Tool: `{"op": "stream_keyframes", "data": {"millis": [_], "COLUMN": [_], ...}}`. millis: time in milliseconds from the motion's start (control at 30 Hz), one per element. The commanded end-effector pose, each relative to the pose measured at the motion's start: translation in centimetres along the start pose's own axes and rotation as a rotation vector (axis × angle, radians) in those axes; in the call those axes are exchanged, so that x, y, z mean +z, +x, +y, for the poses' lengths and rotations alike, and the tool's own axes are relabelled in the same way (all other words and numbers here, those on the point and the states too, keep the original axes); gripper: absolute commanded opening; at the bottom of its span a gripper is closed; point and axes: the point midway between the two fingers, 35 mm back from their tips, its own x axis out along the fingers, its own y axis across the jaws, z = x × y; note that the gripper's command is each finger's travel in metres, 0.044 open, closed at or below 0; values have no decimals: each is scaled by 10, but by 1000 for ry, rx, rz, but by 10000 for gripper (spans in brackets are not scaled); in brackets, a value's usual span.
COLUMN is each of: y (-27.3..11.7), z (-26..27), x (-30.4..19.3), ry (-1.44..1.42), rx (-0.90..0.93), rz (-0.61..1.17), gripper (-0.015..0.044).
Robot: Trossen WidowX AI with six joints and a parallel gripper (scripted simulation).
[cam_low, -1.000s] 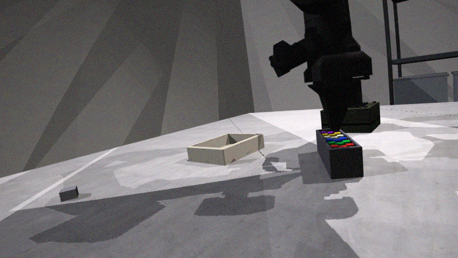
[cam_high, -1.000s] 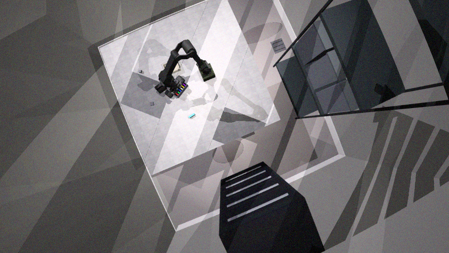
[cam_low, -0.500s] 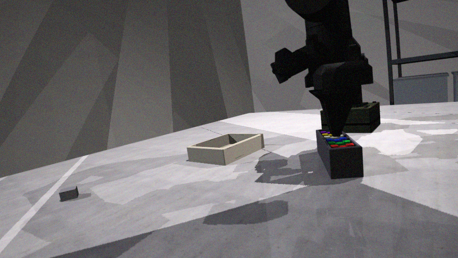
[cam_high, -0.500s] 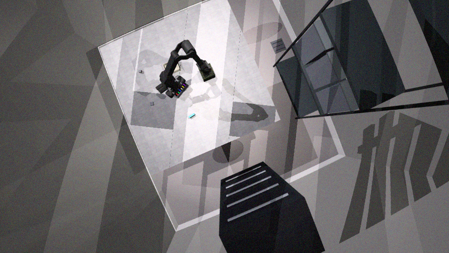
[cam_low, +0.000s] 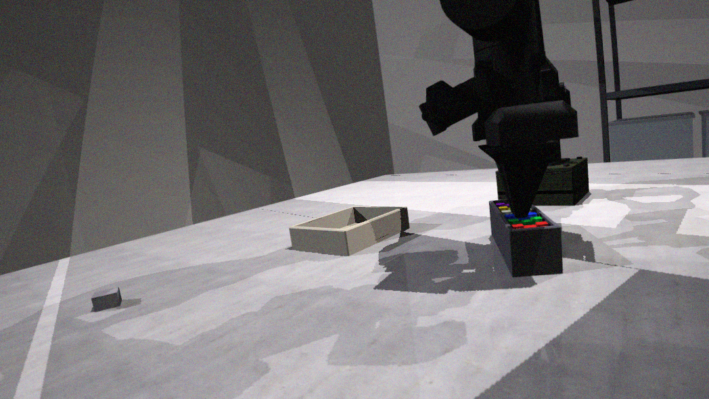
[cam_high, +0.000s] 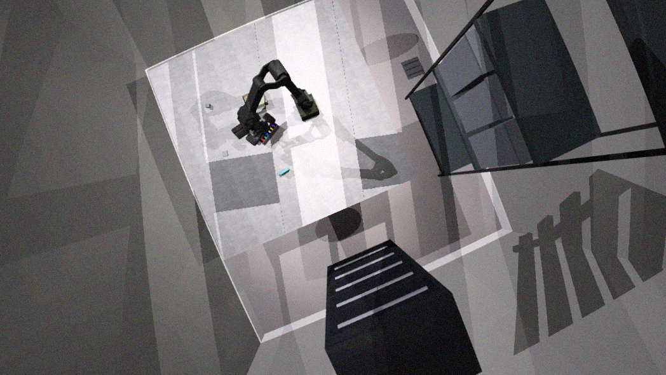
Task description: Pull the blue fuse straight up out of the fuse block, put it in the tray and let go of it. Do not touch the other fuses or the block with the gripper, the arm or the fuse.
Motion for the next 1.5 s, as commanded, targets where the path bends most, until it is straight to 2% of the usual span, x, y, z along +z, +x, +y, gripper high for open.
{"op": "stream_keyframes", "data": {"millis": [0,333,700,1467], "y": [5,5,4,-5], "z": [-2,-2,-1,-1], "x": [-1,-1,0,0], "ry": [-4,-4,0,-1], "rx": [-4,-4,-4,-4], "rz": [6,6,1,3], "gripper": [74,74,1,0]}}
